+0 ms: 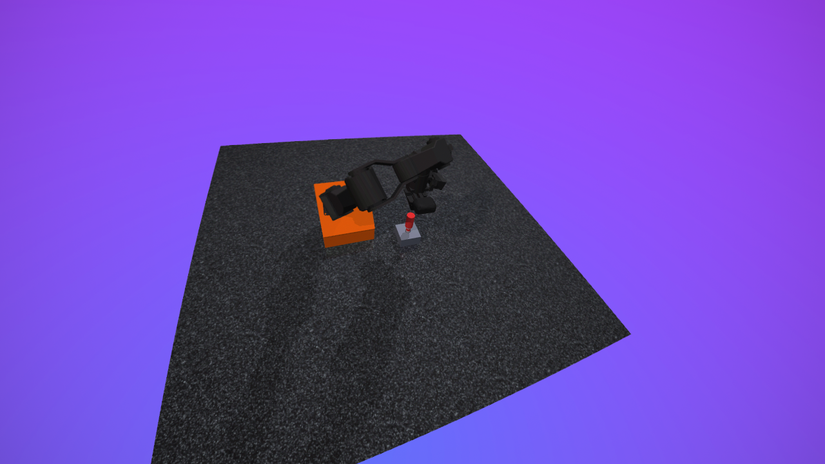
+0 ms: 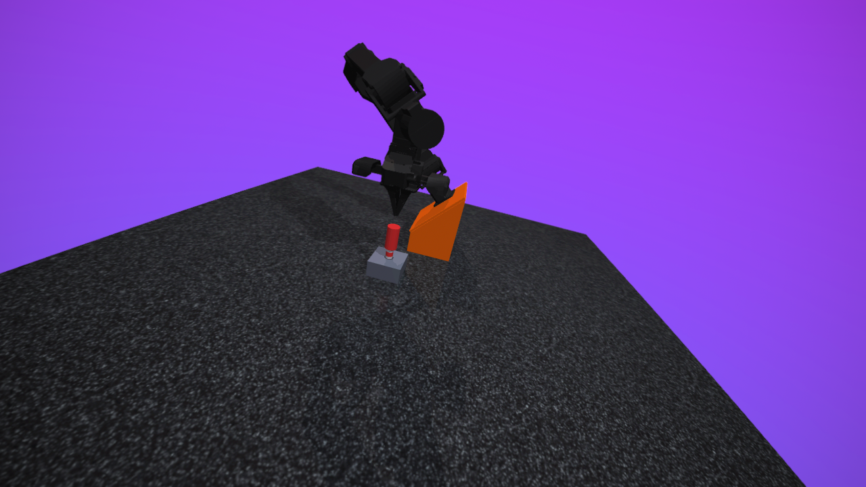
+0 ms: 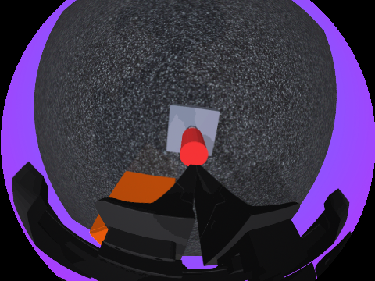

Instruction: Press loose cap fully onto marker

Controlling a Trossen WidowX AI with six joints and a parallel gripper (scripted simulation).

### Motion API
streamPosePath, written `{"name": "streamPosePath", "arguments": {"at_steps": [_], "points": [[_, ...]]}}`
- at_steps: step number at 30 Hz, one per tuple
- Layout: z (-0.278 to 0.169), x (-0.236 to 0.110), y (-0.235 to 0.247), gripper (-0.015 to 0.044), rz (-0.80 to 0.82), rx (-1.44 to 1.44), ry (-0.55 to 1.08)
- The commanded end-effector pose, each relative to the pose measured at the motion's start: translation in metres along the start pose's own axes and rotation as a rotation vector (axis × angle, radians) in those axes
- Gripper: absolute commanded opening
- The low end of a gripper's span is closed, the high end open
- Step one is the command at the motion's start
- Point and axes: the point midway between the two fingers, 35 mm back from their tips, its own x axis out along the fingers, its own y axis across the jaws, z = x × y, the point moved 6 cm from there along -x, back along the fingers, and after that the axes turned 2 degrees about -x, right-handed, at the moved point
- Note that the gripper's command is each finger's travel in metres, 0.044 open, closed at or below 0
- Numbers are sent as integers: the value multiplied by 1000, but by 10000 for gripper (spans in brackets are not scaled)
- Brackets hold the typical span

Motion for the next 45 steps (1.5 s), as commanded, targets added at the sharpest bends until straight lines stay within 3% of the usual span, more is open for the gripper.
{"name": "streamPosePath", "arguments": {"at_steps": [1,22,28,30,35,39,45], "points": [[0,5,0,0,-6,-4,-2],[1,36,-1,0,-7,-4,-2],[1,31,0,0,0,2,-7],[3,22,0,0,3,1,-8],[3,-48,1,0,6,-3,-6],[1,-58,1,0,3,-3,-6],[1,-58,1,157,3,-3,-6]]}}
